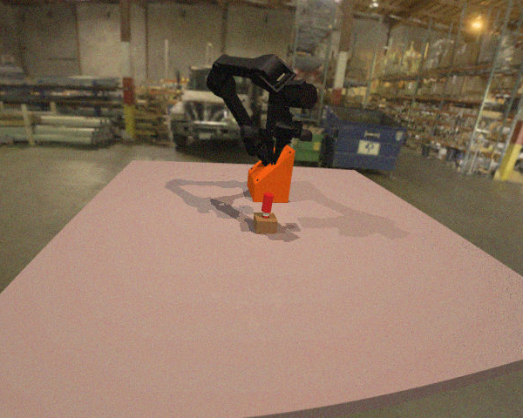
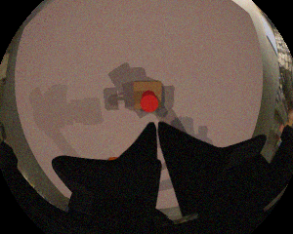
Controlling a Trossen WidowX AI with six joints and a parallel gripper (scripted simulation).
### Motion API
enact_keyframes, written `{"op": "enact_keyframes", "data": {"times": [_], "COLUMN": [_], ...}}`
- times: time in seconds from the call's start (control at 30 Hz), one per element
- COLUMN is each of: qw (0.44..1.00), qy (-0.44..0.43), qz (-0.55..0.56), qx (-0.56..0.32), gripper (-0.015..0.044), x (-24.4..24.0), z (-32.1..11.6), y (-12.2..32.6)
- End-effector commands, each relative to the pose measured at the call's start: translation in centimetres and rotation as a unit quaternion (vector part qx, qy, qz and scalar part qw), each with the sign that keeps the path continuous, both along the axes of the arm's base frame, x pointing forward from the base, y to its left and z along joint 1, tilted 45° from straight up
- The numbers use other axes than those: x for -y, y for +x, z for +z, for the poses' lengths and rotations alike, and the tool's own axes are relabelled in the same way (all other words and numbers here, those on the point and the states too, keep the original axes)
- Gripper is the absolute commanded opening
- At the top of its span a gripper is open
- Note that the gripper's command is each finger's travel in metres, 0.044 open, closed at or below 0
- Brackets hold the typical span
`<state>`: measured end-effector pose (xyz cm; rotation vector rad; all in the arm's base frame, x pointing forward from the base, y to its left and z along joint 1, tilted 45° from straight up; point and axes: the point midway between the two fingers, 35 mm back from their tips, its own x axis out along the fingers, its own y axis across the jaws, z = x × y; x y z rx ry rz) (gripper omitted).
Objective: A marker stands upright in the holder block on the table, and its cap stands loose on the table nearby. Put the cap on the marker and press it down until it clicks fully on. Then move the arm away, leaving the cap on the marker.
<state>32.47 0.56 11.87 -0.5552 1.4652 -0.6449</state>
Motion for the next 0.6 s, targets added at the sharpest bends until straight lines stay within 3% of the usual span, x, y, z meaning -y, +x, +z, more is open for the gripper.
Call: {"op": "enact_keyframes", "data": {"times": [0.0,0.43,0.57], "qw": [1.0,1.0,1.0], "qy": [0.0,0.0,0.0], "qz": [-0.007,-0.007,-0.007], "qx": [-0.005,-0.005,-0.005], "gripper": [0.0079,0.042,0.044], "x": [-0.02,-0.02,-0.02], "z": [0.11,0.11,0.11], "y": [-0.18,-0.18,-0.18]}}
